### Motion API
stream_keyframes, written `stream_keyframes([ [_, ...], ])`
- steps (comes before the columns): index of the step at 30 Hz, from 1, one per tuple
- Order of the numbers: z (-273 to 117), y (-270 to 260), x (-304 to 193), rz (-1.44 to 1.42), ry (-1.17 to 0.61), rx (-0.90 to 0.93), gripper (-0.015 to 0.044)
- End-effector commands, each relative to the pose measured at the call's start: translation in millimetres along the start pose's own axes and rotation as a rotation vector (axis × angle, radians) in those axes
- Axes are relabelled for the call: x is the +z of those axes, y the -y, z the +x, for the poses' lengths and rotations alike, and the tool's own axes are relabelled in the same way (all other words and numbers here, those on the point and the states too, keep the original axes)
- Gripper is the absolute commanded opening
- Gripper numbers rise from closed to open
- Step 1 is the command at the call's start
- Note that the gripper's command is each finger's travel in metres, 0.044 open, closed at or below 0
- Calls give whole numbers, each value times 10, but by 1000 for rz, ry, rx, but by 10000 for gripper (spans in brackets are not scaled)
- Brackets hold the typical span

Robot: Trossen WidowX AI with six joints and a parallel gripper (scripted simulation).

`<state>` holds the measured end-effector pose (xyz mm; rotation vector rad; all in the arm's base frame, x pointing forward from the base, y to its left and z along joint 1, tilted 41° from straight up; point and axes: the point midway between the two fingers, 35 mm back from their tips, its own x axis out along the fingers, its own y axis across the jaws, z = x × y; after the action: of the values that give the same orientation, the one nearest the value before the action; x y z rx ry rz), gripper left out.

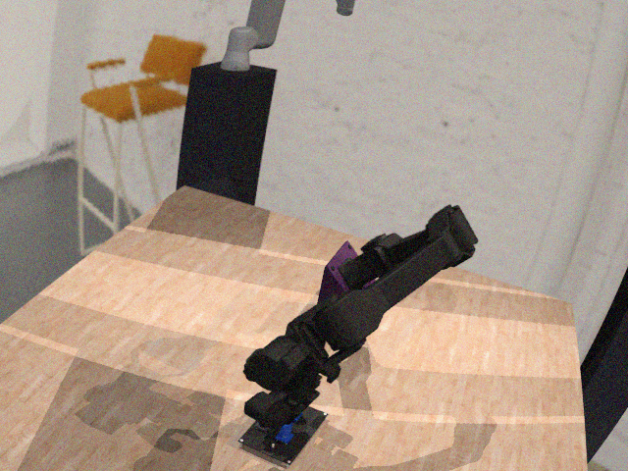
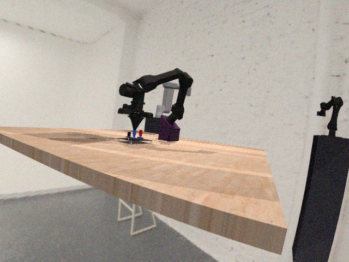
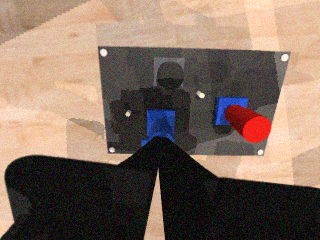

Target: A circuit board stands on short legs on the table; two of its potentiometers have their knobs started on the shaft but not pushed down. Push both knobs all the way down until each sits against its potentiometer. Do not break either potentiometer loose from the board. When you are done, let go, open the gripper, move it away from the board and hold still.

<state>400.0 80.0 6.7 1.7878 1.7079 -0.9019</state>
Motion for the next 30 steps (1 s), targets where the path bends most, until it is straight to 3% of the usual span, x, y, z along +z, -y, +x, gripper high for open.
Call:
stream_keyframes([
  [1, 10, -6, -15, -13, -1, -11, 0],
  [12, -163, -4, -15, -13, 0, -11, 0],
  [28, -236, 48, 86, -54, 16, 23, 420],
  [30, -271, 169, 137, -50, 17, 19, 440],
])
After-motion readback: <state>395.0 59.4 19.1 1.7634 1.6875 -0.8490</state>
